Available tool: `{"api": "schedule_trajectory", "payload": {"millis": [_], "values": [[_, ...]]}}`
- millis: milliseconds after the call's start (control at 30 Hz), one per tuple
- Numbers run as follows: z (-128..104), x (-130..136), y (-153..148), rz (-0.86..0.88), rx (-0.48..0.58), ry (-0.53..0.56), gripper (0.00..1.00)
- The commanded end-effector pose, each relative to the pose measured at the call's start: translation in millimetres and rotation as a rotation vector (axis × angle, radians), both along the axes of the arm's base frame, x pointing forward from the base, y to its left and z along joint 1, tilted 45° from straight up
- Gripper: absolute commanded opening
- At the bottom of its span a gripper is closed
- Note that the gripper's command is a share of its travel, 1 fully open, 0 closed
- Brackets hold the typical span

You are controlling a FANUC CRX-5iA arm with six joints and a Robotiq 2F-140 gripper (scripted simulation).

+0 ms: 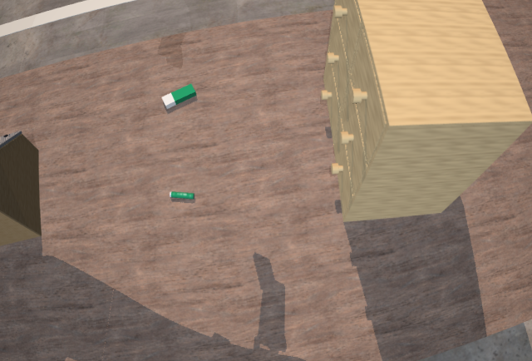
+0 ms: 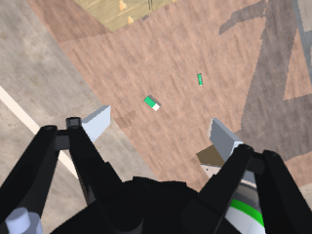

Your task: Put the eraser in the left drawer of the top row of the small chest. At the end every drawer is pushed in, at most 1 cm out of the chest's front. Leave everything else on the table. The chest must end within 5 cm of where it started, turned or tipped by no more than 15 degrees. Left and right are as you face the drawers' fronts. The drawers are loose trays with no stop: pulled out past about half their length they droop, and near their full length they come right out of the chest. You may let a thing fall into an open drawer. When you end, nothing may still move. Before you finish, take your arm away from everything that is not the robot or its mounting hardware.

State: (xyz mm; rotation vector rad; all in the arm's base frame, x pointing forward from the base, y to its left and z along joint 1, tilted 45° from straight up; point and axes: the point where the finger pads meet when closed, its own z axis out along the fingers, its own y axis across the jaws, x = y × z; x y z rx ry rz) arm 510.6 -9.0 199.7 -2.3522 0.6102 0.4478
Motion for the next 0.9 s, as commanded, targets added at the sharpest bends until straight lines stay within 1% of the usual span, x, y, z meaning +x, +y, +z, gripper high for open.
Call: {"api": "schedule_trajectory", "payload": {"millis": [0, 100, 167, 200, 233, 433, 667, 733, 867], "values": [[-4.4, 4.5, 3.7, 0.165, 0.044, -0.221, 1.00], [-8.2, 8.2, 7.0, 0.211, 0.049, -0.334, 1.00], [-8.2, 8.2, 7.0, 0.211, 0.049, -0.334, 1.00], [-9.7, 9.7, 8.3, 0.251, 0.056, -0.443, 1.00], [-11.3, 11.3, 9.7, 0.245, 0.051, -0.479, 1.00], [-23.0, 22.8, 19.8, 0.138, -0.001, -0.596, 1.00], [-39.8, 39.4, 34.3, -0.018, -0.077, -0.762, 1.00], [-39.8, 39.4, 34.3, -0.018, -0.077, -0.762, 1.00], [-49.9, 49.5, 43.2, -0.114, -0.123, -0.862, 1.00]]}}
